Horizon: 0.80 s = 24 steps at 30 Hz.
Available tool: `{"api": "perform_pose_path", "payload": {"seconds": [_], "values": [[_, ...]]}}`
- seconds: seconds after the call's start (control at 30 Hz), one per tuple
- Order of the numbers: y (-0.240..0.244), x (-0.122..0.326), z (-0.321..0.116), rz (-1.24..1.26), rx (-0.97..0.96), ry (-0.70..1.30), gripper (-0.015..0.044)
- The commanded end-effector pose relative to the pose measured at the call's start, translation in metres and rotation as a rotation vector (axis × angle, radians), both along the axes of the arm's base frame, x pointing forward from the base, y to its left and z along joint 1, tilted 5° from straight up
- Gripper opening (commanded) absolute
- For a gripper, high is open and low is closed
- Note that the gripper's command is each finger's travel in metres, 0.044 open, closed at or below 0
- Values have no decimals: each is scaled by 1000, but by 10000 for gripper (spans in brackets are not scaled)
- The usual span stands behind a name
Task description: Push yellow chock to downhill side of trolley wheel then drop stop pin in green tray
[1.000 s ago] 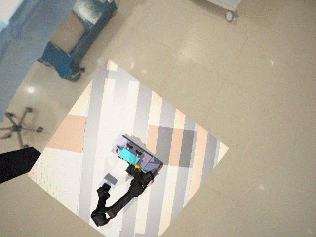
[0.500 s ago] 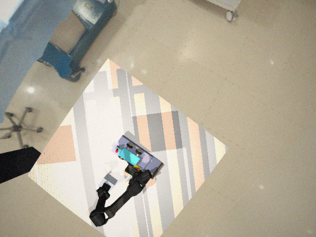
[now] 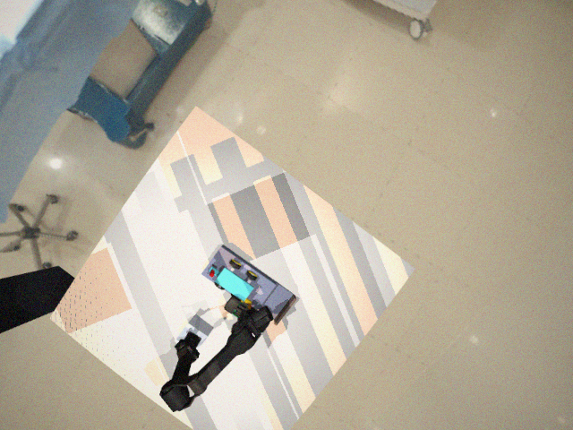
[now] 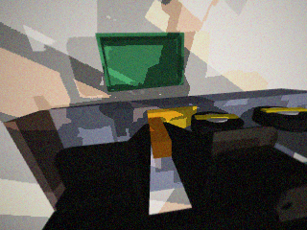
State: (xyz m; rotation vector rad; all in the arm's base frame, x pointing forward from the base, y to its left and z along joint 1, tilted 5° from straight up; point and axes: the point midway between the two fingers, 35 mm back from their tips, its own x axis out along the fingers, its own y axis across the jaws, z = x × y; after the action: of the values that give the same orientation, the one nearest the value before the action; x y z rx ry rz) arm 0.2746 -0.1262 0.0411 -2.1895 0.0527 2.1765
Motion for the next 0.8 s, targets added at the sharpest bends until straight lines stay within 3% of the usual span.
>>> {"api": "perform_pose_path", "payload": {"seconds": [0.0,0.2,0.43,0.77], "values": [[0,0,0,1,1,0,0],[0,0,0,1,1,0,0],[0,0,0,1,1,0,184],[0,-2,23,3,6,-5,190]]}}
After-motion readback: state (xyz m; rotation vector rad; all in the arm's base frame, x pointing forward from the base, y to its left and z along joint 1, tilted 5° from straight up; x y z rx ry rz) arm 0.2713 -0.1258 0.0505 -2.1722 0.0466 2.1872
